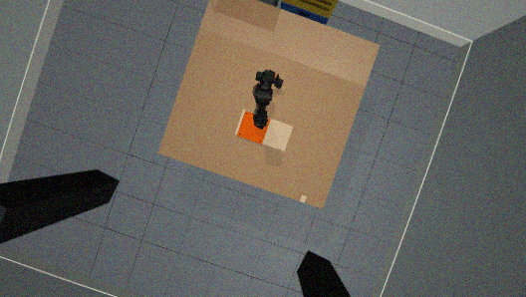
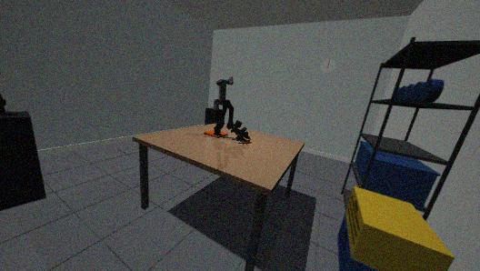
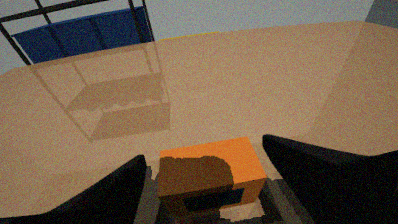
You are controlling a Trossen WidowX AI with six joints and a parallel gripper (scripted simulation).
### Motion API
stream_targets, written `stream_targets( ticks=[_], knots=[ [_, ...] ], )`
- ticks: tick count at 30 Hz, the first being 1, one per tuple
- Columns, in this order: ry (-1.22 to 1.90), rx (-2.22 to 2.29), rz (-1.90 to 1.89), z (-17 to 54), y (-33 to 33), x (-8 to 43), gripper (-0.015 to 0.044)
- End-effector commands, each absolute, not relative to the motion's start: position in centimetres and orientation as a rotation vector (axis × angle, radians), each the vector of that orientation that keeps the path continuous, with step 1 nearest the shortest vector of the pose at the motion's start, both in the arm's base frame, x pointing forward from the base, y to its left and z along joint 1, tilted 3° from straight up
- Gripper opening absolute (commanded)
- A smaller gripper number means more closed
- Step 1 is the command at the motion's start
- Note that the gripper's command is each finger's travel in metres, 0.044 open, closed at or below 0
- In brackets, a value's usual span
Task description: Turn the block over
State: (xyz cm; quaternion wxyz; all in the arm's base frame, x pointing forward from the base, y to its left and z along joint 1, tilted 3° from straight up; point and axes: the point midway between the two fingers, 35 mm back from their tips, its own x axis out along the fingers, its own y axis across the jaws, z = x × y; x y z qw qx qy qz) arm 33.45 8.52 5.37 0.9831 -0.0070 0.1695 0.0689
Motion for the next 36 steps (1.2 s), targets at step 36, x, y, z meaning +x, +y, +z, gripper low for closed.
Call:
stream_targets(
  ticks=[36],
  knots=[
    [0.651, -0.047, 0.140, 7.2, 9.2, 35.1, 0.0440]
  ],
)
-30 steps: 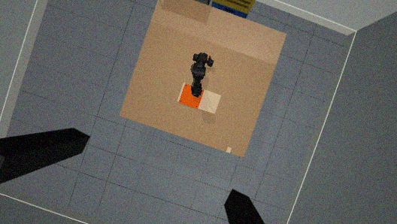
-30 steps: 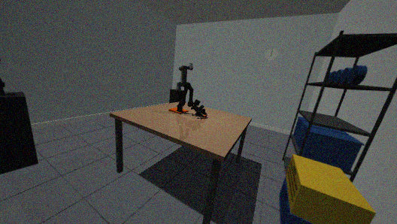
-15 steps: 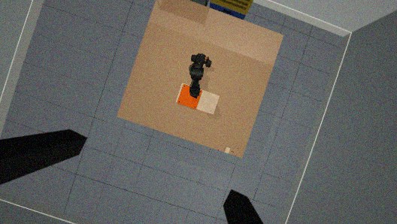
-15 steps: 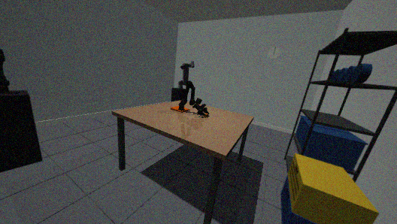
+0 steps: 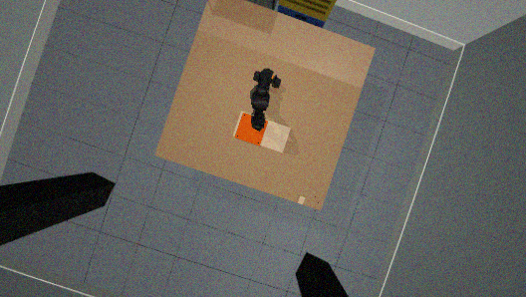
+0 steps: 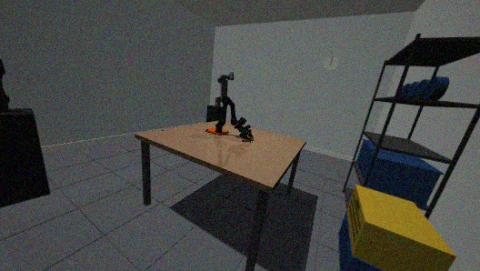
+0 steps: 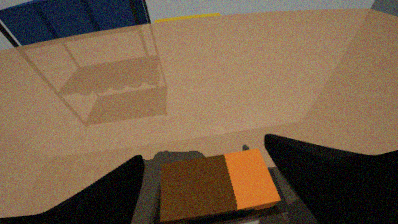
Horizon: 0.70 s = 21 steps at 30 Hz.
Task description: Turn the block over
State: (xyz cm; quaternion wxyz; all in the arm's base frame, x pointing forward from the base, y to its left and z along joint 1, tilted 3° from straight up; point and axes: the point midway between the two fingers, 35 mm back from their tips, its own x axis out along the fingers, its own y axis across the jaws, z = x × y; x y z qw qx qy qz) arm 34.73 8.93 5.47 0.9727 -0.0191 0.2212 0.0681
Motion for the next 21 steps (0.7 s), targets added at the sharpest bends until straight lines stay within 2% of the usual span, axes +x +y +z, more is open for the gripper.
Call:
stream_targets(
  ticks=[1, 11, 16, 21],
  knots=[
    [0.683, -0.044, 0.135, 7.7, 9.1, 34.9, 0.0440],
    [0.808, -0.034, 0.133, 12.9, 8.7, 33.3, 0.0440],
    [0.929, -0.059, 0.129, 12.5, 8.1, 31.1, 0.0440],
    [0.933, -0.060, 0.129, 12.5, 8.1, 31.0, 0.0440]
  ],
)
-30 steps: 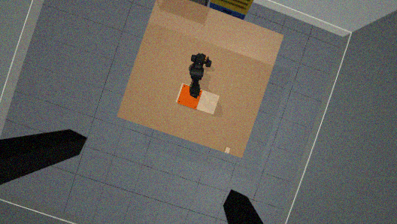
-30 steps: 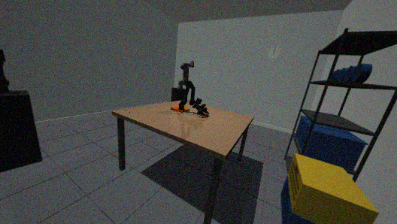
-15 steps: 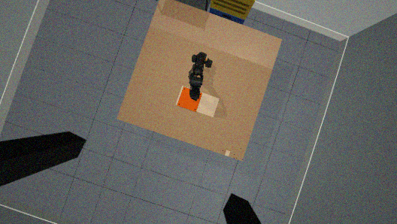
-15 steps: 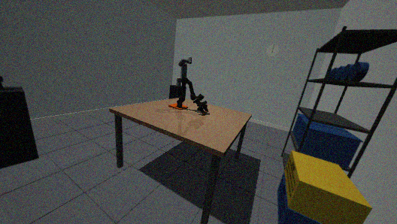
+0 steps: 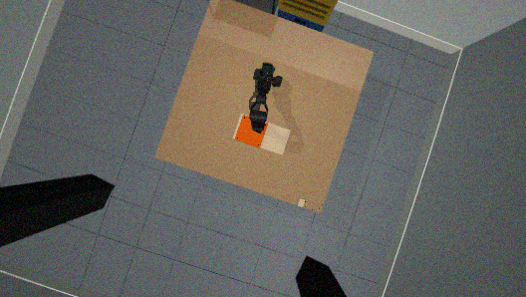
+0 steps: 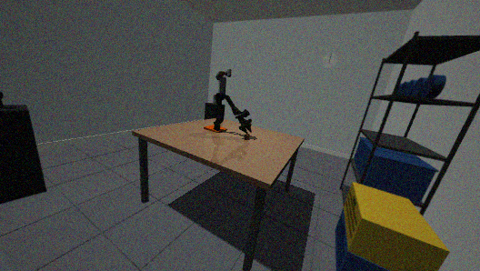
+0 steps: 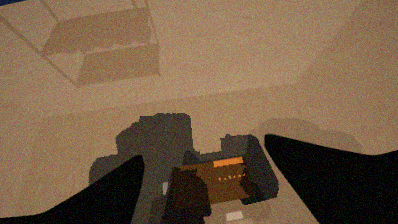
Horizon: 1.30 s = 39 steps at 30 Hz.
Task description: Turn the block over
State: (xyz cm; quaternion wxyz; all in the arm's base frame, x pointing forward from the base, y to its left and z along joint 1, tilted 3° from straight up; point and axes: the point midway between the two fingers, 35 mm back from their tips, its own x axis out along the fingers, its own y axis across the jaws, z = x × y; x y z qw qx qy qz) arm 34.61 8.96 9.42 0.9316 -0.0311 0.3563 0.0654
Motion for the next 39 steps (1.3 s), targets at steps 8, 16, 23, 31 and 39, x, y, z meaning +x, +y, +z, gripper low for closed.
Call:
stream_targets(
  ticks=[8, 16, 23, 31, 39],
  knots=[
    [0.933, -0.060, 0.129, 12.5, 8.1, 31.0, 0.0440],
    [0.938, -0.061, 0.129, 12.5, 8.1, 31.1, 0.0440],
    [1.154, -0.085, 0.124, 13.8, 8.5, 32.9, 0.0440],
    [1.409, -0.099, 0.116, 15.0, 8.6, 34.3, 0.0440],
    [1.482, -0.100, 0.114, 15.3, 8.5, 34.6, 0.0440]
  ],
)
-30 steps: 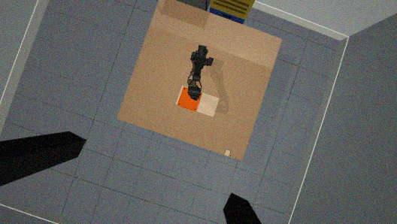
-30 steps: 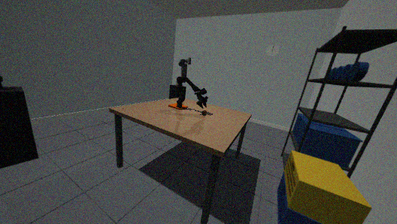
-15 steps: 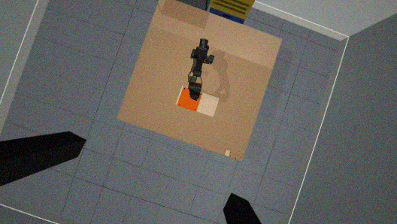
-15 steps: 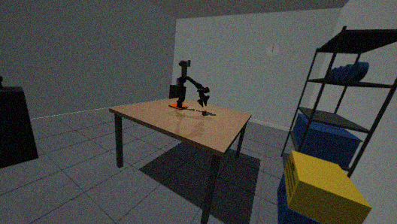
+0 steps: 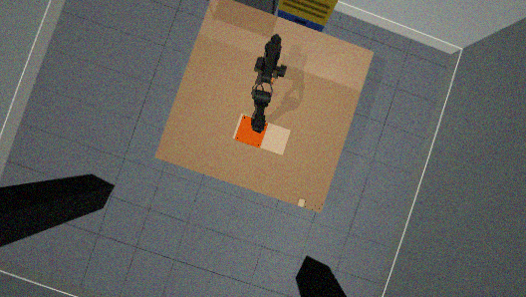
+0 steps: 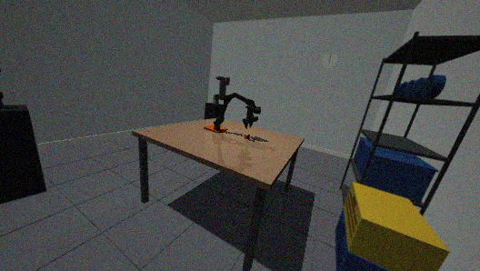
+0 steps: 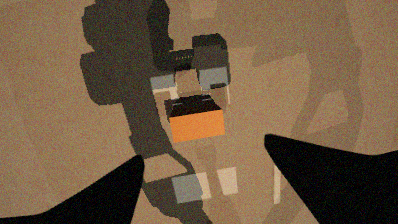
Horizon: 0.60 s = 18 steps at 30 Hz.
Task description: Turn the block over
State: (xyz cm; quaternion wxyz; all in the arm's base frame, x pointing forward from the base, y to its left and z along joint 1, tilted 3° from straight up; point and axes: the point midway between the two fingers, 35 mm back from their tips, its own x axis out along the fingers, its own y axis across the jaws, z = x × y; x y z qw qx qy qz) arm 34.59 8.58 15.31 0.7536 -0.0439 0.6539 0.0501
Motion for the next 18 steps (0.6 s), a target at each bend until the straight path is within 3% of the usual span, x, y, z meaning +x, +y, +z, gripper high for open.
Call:
stream_targets(
  ticks=[1, 18],
  knots=[
    [1.482, -0.100, 0.114, 15.3, 8.5, 34.6, 0.0440],
    [1.482, -0.100, 0.114, 10.5, 8.6, 35.0, 0.0440]
  ],
)
